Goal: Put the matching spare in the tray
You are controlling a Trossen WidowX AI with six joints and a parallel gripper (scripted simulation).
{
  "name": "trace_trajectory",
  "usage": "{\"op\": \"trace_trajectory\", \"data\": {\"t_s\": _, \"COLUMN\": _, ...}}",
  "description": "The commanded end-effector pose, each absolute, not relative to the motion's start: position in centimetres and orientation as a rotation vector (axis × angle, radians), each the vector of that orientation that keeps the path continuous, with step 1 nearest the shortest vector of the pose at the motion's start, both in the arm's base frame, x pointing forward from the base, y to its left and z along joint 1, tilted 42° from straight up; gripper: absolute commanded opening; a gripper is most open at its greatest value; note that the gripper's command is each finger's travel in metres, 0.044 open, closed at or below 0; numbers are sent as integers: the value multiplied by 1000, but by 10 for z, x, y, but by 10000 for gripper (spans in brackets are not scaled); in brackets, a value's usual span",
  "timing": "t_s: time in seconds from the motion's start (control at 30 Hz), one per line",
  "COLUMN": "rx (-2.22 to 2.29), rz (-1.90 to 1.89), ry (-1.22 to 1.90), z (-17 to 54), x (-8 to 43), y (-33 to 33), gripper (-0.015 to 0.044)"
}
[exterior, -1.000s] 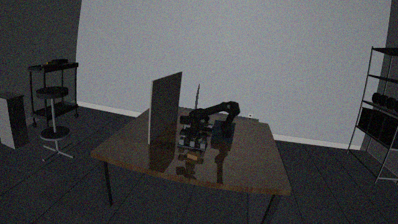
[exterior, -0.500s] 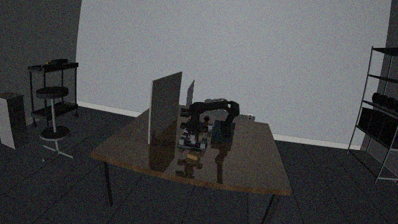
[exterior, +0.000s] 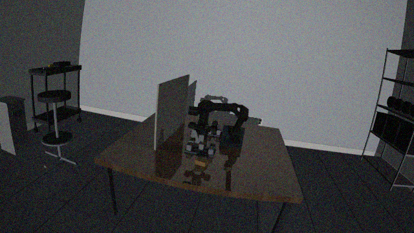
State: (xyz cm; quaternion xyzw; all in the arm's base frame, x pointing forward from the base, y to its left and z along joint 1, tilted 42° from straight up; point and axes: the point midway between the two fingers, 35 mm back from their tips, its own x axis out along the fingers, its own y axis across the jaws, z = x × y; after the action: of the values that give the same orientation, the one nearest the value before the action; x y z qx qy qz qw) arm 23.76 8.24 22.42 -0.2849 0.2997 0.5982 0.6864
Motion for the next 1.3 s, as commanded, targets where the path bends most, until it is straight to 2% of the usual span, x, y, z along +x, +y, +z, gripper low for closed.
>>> {"op": "trace_trajectory", "data": {"t_s": 0.0, "rx": -638, "rz": 1338, "ry": 662, "z": 237, "x": 236, "y": 76, "gripper": 0}}
{"op": "trace_trajectory", "data": {"t_s": 0.33, "rx": -629, "rz": 1325, "ry": 676, "z": 240, "x": 247, "y": 60, "gripper": 0}}
{"op": "trace_trajectory", "data": {"t_s": 0.63, "rx": -592, "rz": 1263, "ry": 724, "z": 220, "x": 284, "y": 21, "gripper": 0}}
{"op": "trace_trajectory", "data": {"t_s": 1.27, "rx": -596, "rz": 1233, "ry": 777, "z": 168, "x": 326, "y": -60, "gripper": 0}}
